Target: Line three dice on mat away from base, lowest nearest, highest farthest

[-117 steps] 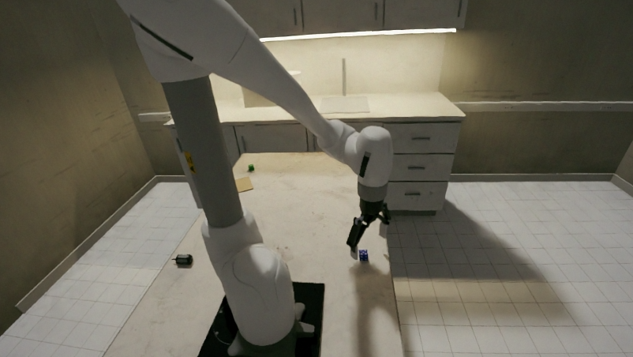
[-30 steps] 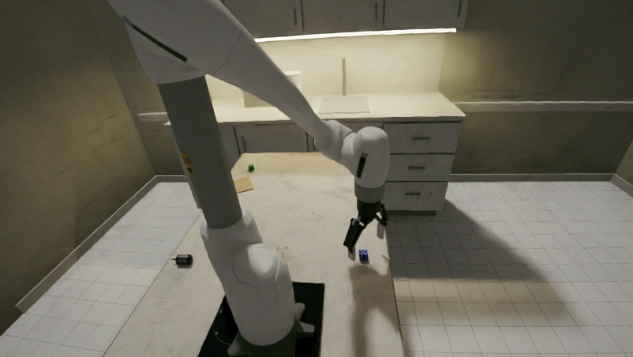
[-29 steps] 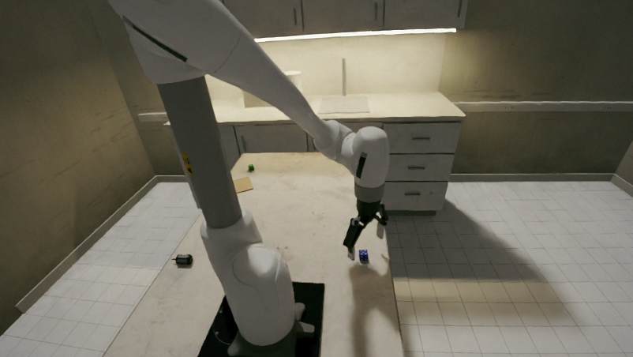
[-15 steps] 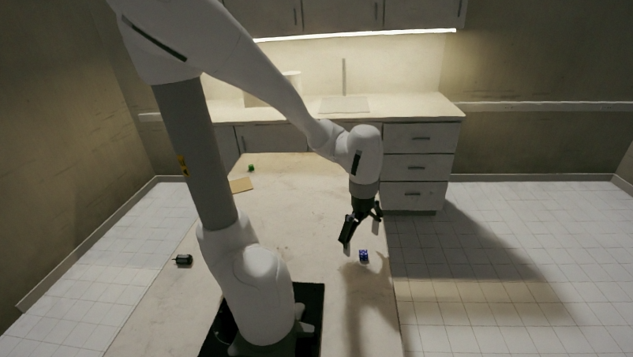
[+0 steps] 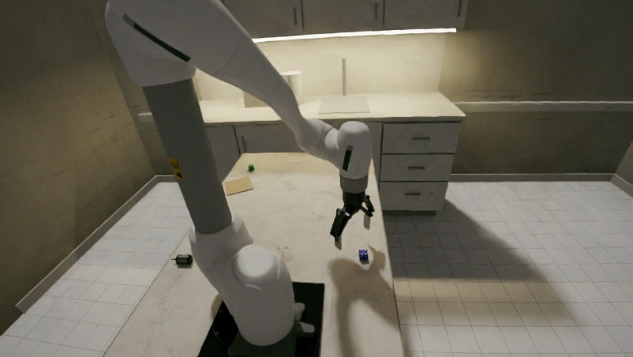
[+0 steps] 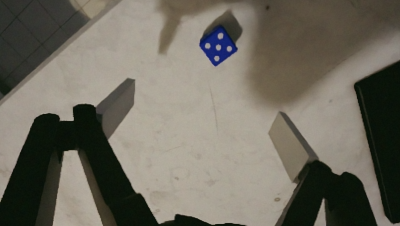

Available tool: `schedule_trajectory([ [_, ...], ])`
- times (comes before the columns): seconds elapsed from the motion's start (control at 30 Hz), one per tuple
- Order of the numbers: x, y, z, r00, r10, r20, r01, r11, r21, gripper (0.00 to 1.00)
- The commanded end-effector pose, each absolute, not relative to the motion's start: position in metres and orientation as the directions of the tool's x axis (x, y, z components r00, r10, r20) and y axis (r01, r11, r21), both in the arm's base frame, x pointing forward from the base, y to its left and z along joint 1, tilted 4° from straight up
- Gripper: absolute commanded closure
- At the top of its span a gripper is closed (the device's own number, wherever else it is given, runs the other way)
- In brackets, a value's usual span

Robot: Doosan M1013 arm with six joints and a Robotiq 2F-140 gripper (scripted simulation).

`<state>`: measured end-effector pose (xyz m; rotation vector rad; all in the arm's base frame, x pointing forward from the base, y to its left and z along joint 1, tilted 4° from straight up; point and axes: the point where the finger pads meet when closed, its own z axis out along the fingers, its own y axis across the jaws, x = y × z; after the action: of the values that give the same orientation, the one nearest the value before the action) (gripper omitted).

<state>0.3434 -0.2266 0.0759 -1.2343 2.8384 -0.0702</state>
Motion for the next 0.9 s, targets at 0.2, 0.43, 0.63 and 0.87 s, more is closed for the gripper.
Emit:
schedule_trajectory([
  [0.2,0.372,-0.198,0.077,-0.681,-0.731,-0.024,-0.729,0.681,-0.06,0.0],
  [0.43,0.39,-0.18,0.078,-0.681,-0.731,-0.024,-0.729,0.681,-0.06,0.0],
  [0.63,0.414,-0.155,0.079,-0.681,-0.731,-0.024,-0.729,0.681,-0.06,0.0],
  [0.87,0.438,-0.131,0.08,-0.681,-0.731,-0.024,-0.729,0.681,-0.06,0.0],
])
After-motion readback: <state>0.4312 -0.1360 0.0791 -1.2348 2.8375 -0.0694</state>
